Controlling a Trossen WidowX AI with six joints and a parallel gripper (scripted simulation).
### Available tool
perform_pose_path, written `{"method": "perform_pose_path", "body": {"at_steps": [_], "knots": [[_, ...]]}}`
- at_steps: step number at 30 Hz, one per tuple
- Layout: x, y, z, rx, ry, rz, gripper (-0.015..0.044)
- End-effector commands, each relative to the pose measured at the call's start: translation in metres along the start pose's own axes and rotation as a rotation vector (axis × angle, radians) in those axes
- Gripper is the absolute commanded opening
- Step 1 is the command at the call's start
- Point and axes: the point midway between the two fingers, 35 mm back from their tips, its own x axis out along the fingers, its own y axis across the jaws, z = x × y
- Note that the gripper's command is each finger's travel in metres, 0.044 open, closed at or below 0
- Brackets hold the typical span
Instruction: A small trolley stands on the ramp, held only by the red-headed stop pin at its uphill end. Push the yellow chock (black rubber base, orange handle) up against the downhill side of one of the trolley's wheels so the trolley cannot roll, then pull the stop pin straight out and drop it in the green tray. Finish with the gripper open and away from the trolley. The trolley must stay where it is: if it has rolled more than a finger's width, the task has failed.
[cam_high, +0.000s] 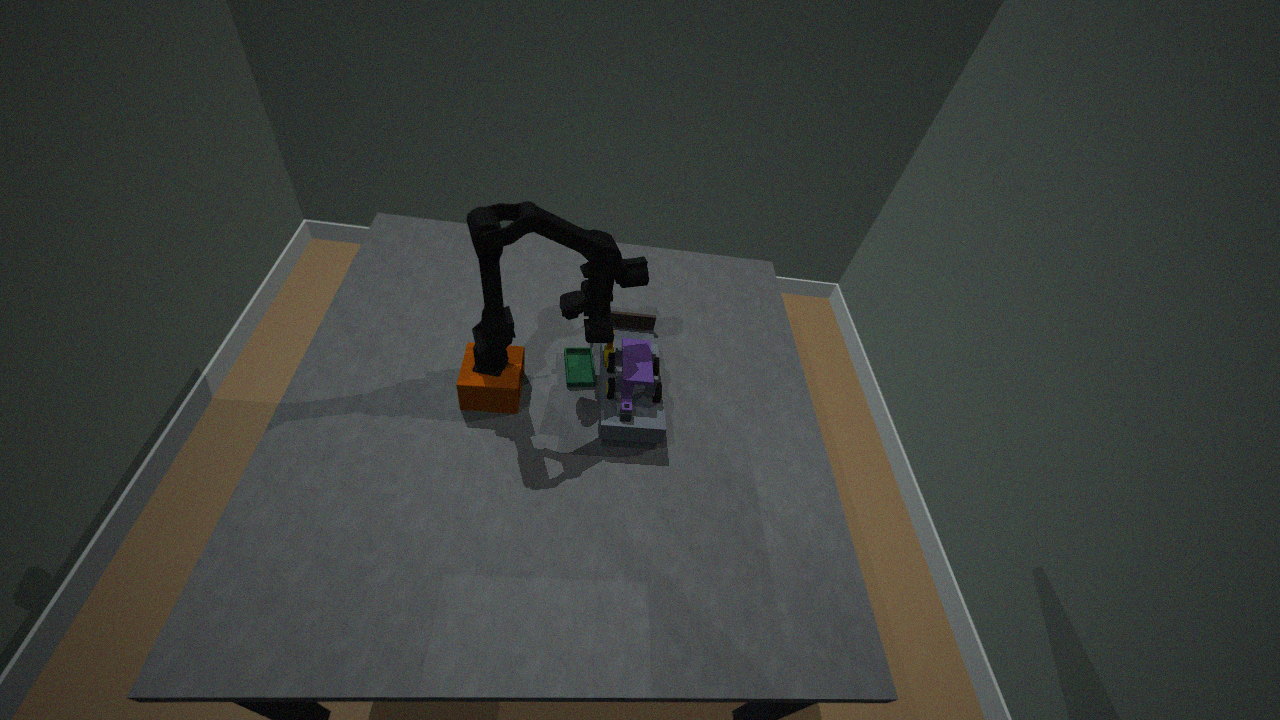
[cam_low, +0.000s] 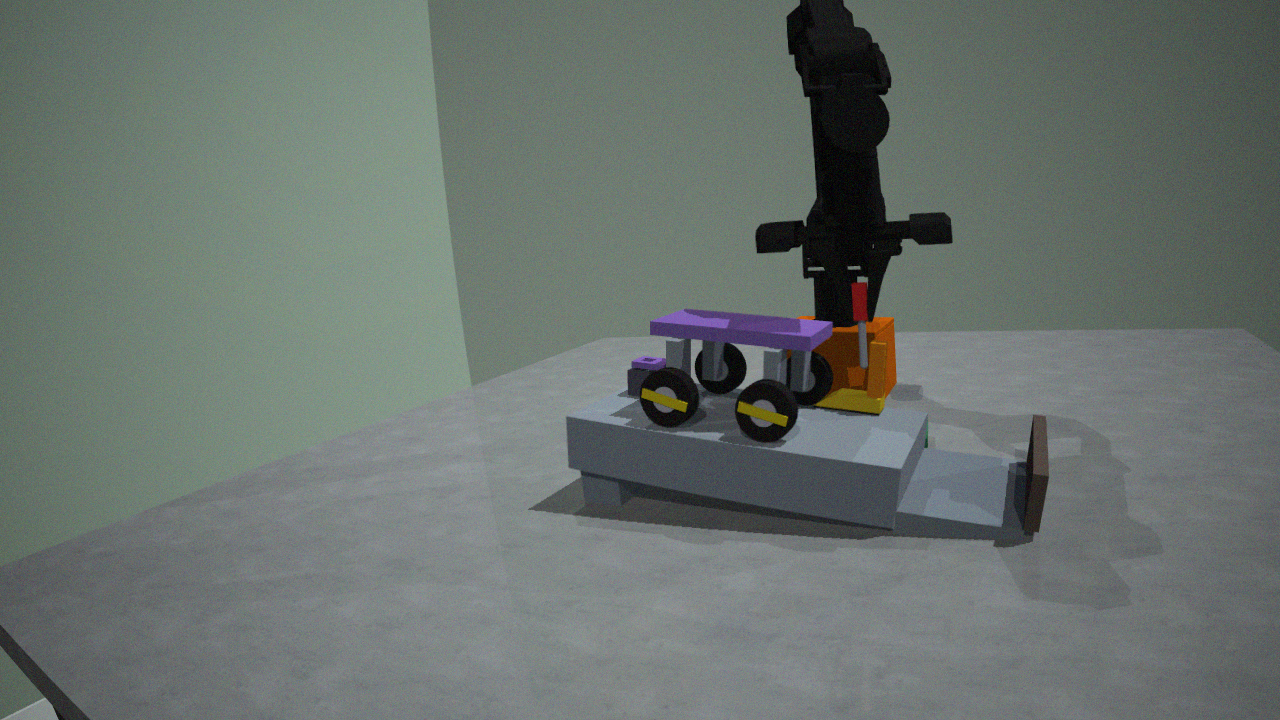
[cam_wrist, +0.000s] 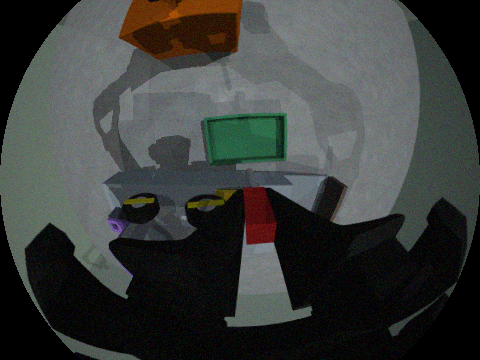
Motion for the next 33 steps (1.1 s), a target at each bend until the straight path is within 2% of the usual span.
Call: {"method": "perform_pose_path", "body": {"at_steps": [1, 15, 23, 33], "knots": [[0.000, 0.000, 0.000, -0.016, 0.002, -0.006, 0.0000], [0.020, -0.003, 0.023, -0.018, -0.002, -0.010, 0.0000], [0.043, -0.010, 0.022, -0.018, -0.005, -0.165, 0.0000], [0.071, -0.024, 0.022, -0.018, -0.005, -0.181, 0.0000]]}}
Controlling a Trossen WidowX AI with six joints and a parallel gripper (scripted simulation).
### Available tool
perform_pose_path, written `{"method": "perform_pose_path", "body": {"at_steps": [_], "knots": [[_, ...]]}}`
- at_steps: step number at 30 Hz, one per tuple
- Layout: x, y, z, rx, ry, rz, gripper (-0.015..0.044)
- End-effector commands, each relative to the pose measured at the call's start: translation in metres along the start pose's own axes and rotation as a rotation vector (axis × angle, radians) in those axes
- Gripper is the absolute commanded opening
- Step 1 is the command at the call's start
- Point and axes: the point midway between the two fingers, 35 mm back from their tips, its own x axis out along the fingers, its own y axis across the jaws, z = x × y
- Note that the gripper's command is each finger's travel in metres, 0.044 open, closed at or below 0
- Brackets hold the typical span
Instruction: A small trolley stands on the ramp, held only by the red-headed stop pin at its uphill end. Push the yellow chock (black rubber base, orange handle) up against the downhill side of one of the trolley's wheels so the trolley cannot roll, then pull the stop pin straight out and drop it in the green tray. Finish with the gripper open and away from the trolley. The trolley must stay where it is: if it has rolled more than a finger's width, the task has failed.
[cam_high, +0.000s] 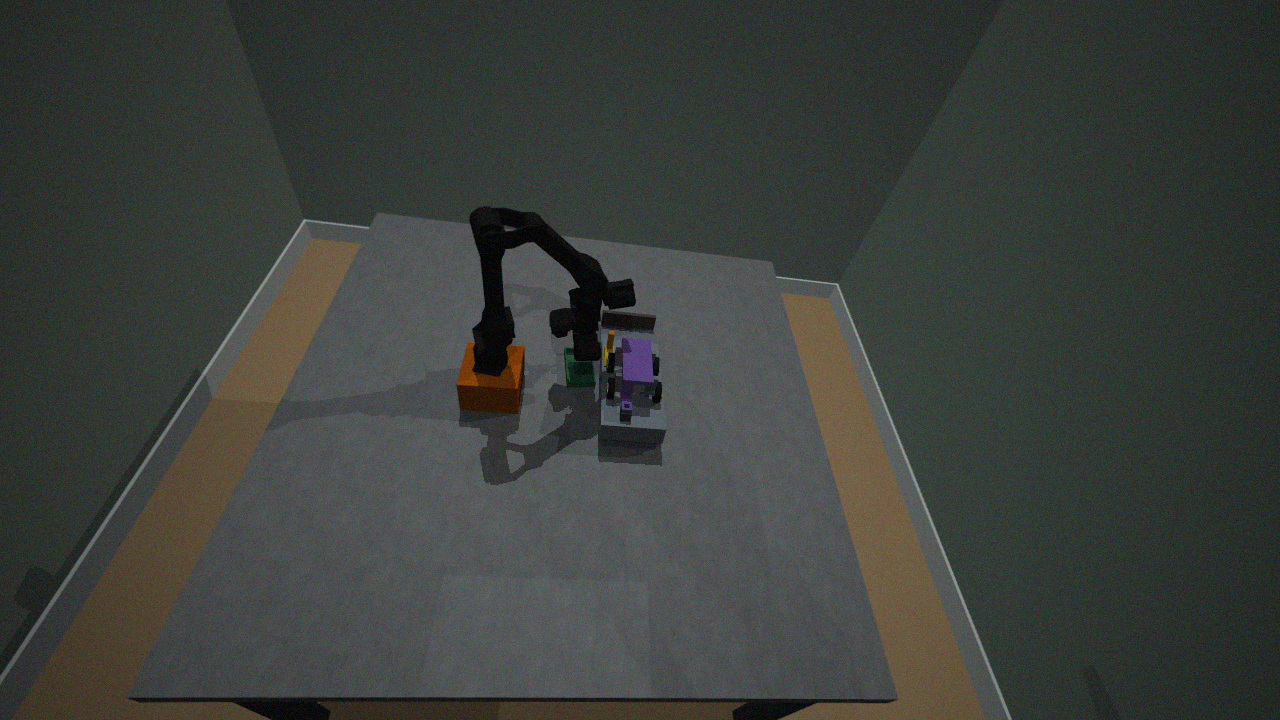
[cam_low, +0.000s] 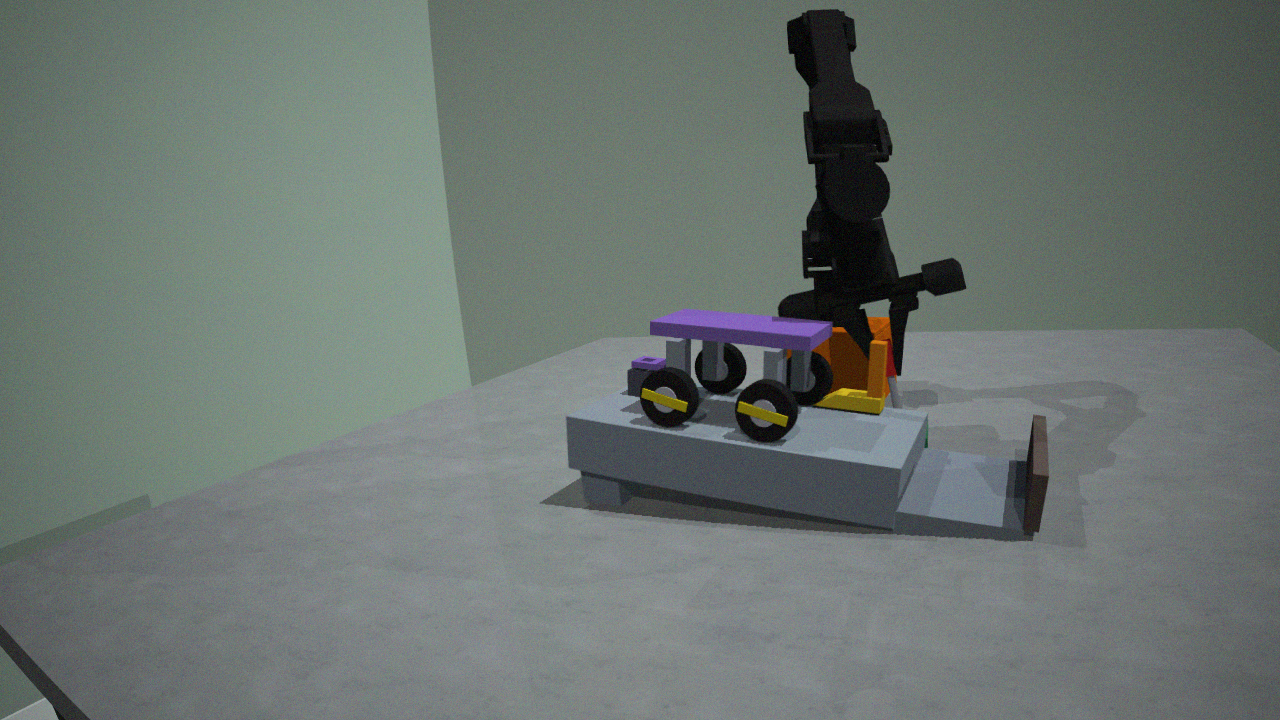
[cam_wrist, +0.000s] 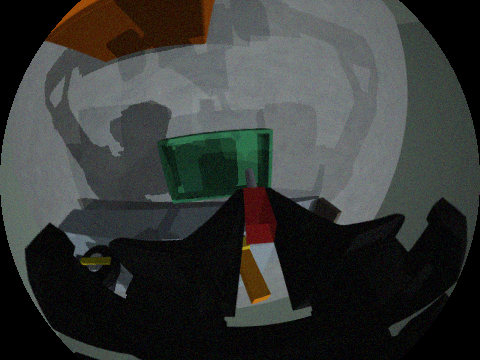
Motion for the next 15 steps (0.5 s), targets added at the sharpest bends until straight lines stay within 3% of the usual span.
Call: {"method": "perform_pose_path", "body": {"at_steps": [1, 8, 15], "knots": [[0.014, -0.005, 0.002, 0.002, -0.009, -0.007, 0.0000], [0.025, -0.009, 0.003, 0.002, -0.009, -0.007, 0.0000], [0.024, -0.005, 0.003, 0.002, -0.009, -0.007, 0.0184]]}}
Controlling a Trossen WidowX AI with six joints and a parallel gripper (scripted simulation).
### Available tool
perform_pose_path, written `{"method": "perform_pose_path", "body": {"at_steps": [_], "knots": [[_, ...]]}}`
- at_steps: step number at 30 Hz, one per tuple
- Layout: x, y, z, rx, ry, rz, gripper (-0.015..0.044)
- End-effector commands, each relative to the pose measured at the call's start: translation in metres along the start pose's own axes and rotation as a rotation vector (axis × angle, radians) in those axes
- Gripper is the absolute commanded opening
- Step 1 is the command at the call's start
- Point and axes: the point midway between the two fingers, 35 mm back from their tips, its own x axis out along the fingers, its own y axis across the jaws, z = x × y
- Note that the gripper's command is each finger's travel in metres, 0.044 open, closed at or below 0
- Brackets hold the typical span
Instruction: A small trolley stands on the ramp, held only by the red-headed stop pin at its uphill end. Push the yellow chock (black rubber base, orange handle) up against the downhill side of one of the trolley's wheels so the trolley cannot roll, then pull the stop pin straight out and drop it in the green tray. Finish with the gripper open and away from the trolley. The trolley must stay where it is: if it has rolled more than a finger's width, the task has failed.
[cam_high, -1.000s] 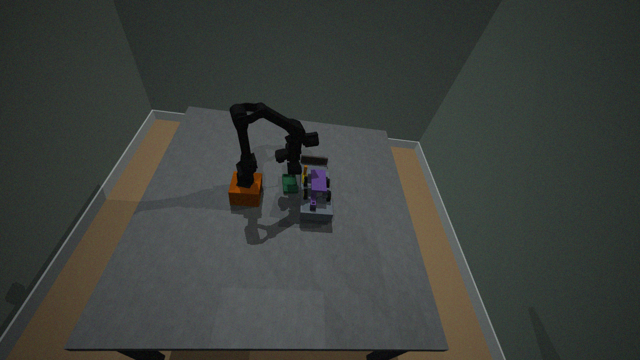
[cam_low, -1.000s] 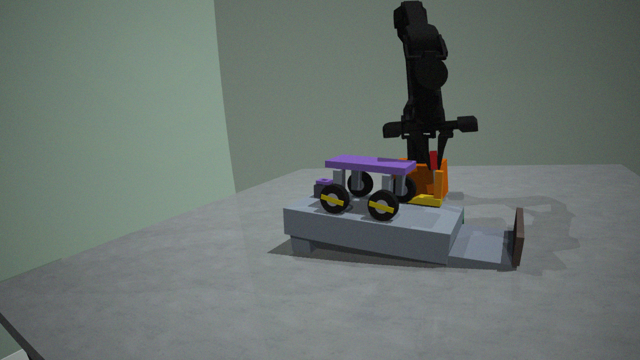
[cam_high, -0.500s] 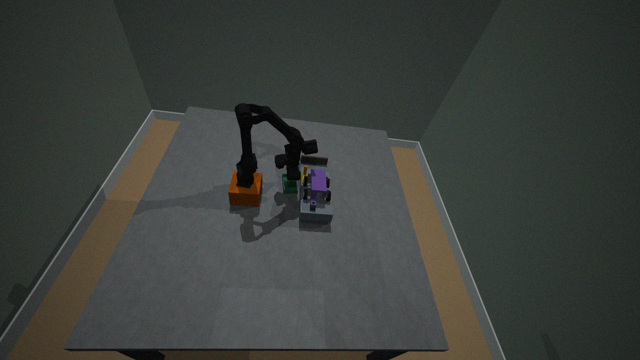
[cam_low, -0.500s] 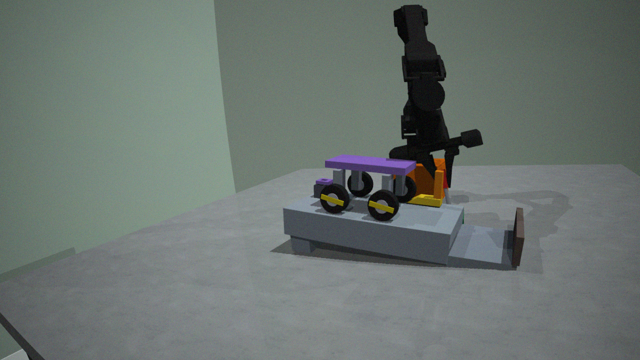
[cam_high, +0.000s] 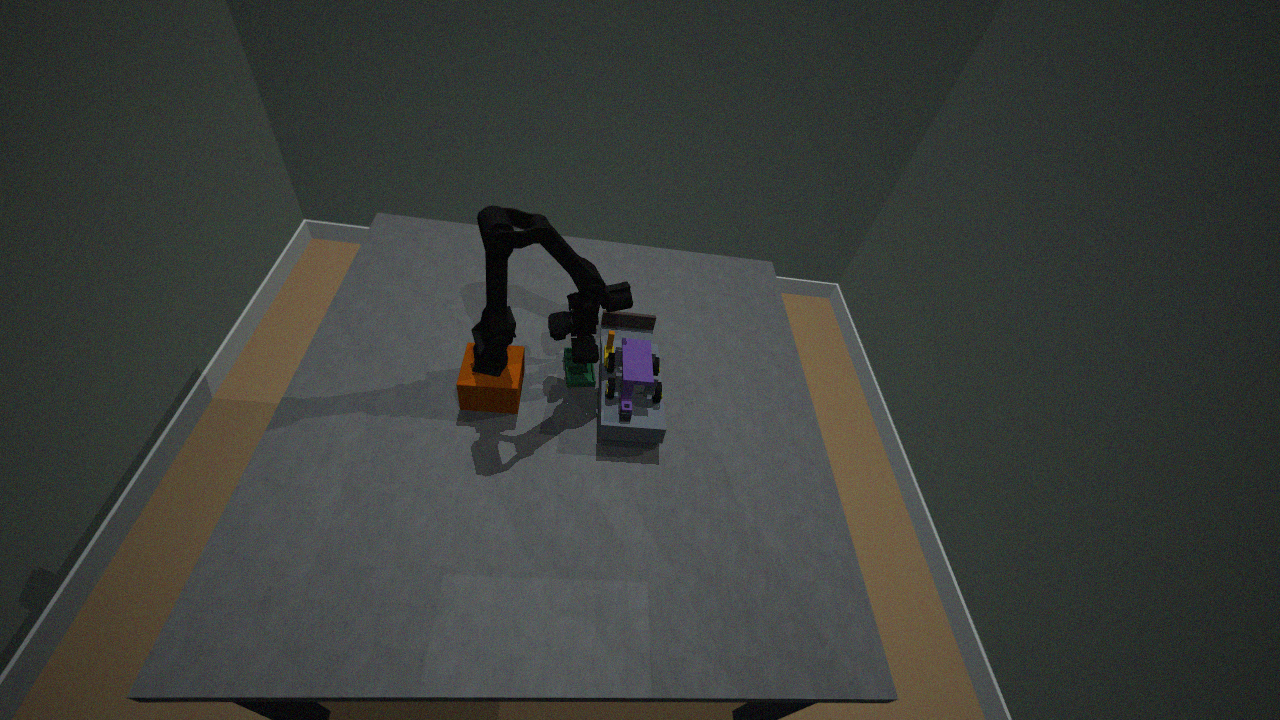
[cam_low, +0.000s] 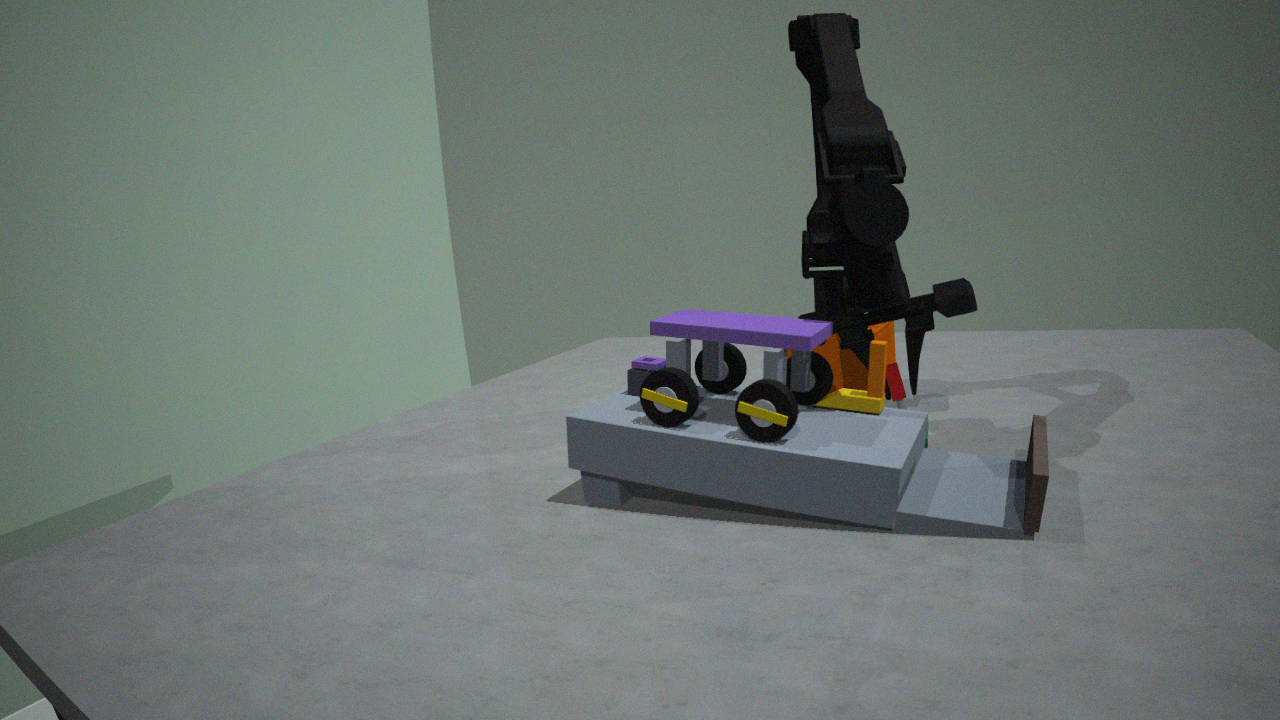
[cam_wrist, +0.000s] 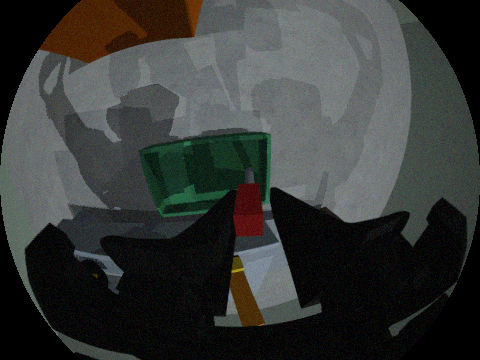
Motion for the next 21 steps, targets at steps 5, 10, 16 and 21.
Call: {"method": "perform_pose_path", "body": {"at_steps": [5, 10, 16, 21], "knots": [[0.001, 0.005, 0.000, 0.002, -0.003, -0.002, 0.0190], [0.002, 0.008, 0.000, 0.002, -0.003, -0.001, 0.0190], [0.003, 0.012, 0.000, 0.002, -0.003, -0.001, 0.0190], [0.003, 0.015, 0.000, 0.002, -0.003, -0.001, 0.0190]]}}
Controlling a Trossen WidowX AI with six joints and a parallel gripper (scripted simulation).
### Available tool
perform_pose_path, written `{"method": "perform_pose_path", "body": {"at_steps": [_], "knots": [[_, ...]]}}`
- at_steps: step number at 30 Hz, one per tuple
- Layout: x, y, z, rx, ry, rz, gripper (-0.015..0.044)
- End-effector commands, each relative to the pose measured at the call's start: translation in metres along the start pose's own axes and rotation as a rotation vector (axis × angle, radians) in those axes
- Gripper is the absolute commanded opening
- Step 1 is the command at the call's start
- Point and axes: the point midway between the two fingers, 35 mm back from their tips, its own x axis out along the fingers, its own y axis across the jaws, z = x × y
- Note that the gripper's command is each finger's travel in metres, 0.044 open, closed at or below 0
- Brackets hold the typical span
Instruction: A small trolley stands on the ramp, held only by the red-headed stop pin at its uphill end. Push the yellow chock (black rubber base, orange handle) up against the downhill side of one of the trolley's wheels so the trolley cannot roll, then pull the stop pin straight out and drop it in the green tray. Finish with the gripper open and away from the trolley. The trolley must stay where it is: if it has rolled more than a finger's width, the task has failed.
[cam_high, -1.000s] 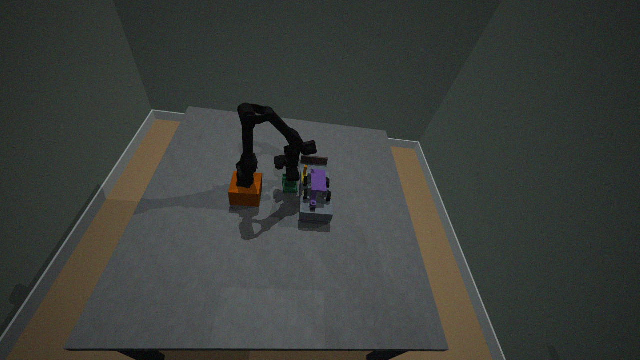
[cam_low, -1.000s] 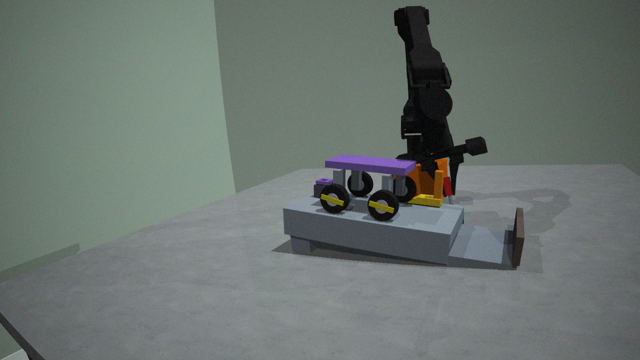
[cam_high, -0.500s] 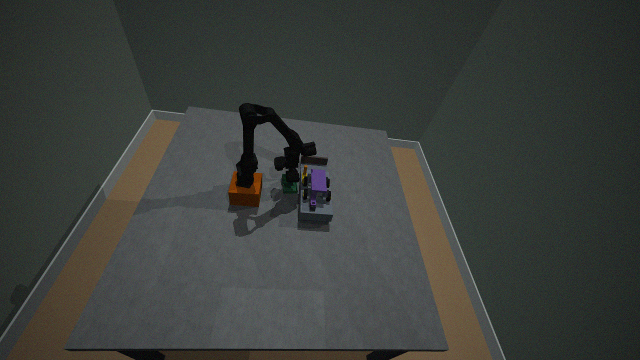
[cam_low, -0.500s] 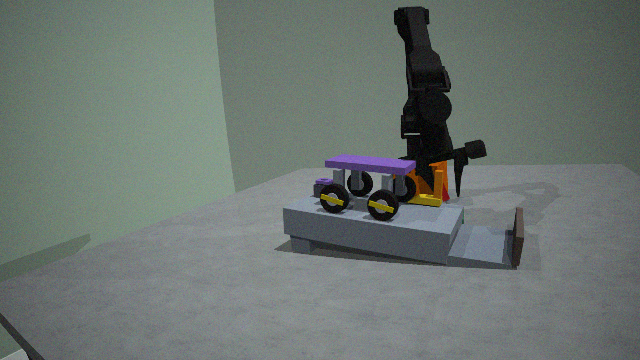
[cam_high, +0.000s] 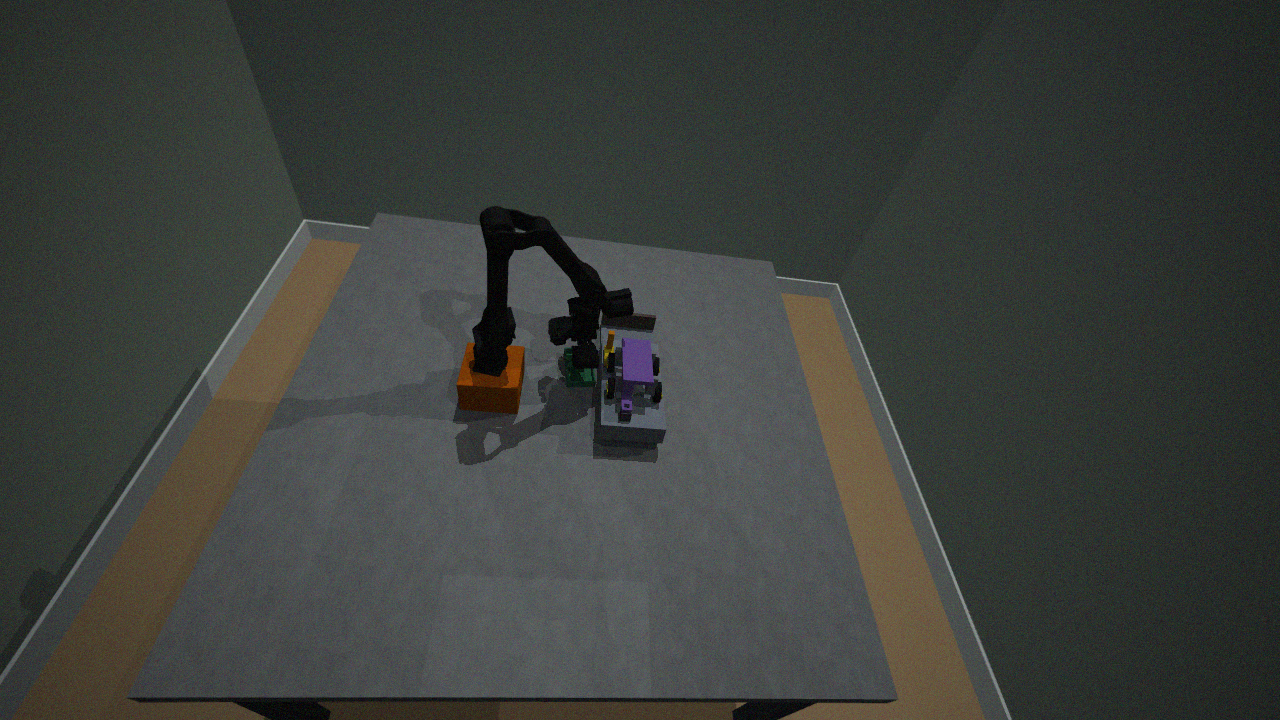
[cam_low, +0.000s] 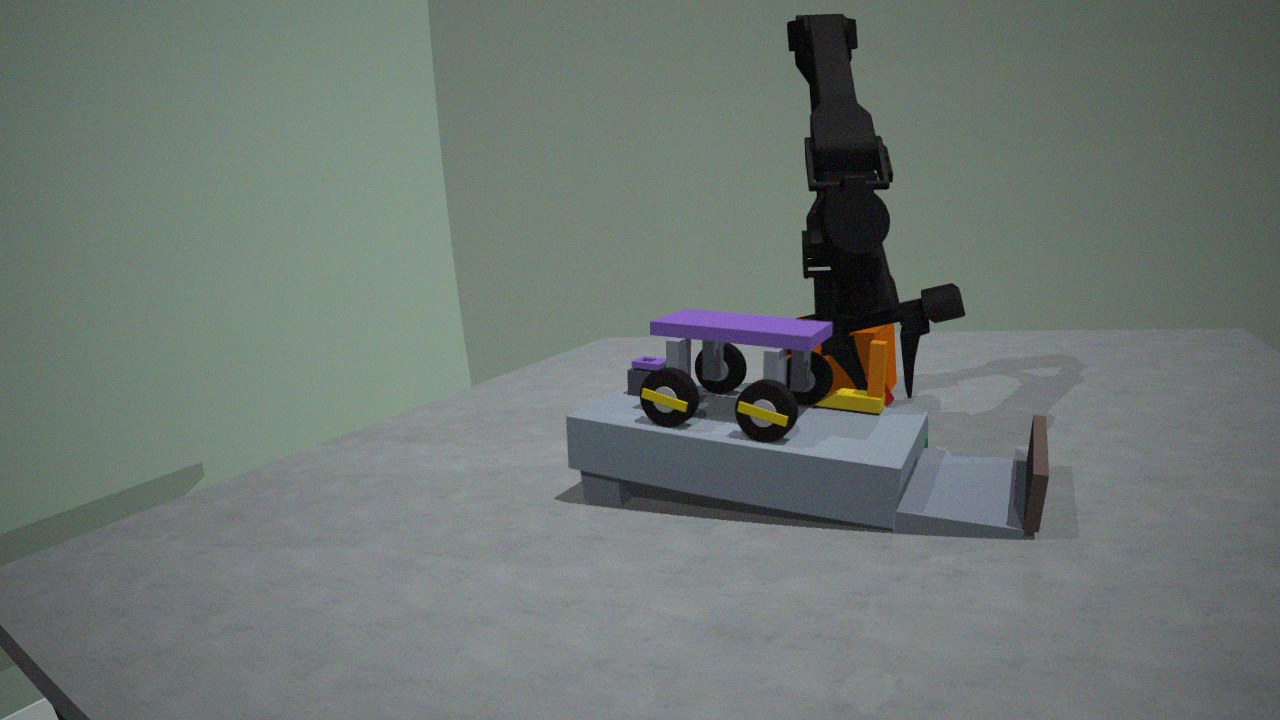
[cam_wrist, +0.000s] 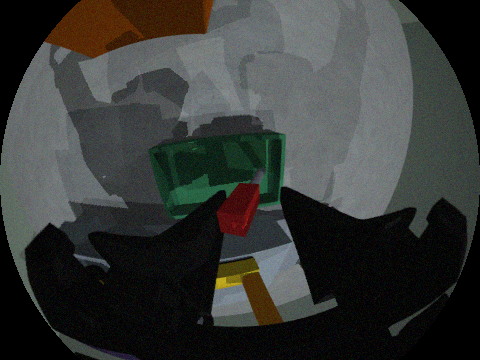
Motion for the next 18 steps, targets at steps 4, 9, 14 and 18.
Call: {"method": "perform_pose_path", "body": {"at_steps": [4, 9, 14, 18], "knots": [[0.002, 0.005, 0.000, -0.001, -0.002, -0.003, 0.0190], [0.002, 0.008, 0.000, -0.001, -0.002, -0.002, 0.0190], [0.003, 0.011, 0.000, -0.001, -0.002, -0.002, 0.0190], [0.004, 0.013, 0.000, -0.001, -0.002, -0.002, 0.0190]]}}
